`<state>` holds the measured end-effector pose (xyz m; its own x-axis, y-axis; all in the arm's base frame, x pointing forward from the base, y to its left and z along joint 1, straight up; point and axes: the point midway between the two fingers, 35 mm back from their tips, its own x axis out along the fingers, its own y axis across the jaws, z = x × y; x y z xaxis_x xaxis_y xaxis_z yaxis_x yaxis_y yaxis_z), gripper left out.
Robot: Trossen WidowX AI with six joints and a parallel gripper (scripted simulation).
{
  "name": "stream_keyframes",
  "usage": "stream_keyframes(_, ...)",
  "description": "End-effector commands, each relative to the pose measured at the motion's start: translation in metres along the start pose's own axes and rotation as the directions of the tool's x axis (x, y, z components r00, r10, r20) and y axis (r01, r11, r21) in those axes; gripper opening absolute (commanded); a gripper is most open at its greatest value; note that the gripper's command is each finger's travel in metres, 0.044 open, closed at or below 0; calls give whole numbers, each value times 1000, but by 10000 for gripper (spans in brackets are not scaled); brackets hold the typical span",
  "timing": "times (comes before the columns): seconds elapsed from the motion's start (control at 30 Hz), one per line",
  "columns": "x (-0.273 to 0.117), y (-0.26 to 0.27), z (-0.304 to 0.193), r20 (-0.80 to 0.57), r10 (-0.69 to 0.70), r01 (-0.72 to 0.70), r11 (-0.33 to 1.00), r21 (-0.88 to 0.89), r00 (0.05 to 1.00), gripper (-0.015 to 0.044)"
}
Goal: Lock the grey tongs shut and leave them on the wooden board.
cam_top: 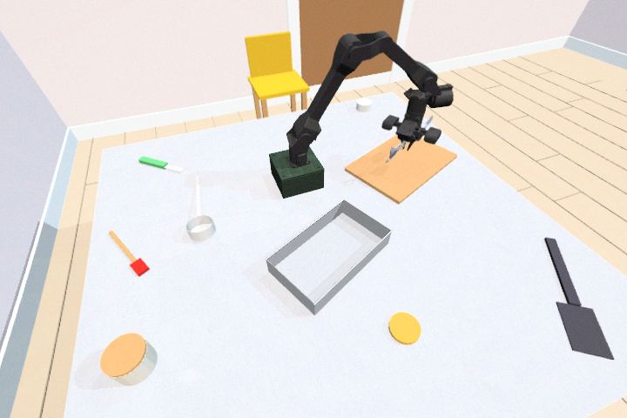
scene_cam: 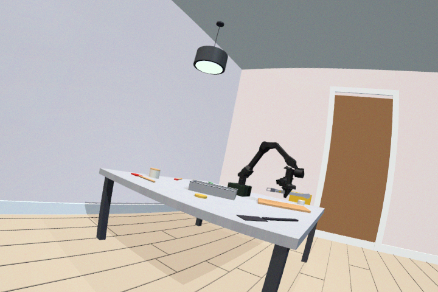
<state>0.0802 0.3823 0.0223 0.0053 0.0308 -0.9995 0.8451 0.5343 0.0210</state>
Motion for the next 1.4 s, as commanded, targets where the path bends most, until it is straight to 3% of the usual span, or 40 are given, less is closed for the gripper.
stream_keyframes(0.0, 8, -1, 2, 5, 0, 0, 1000, -5, 1000, -150)
stream_keyframes(0.37, 18, -2, 3, 5, 0, 0, 1000, -5, 1000, -150)
stream_keyframes(1.1, 16, -2, 2, 2, -2, 2, 1000, 0, 1000, 427)
stream_keyframes(1.37, -3, -1, 29, 4, -1, 2, 1000, -3, 1000, 440)
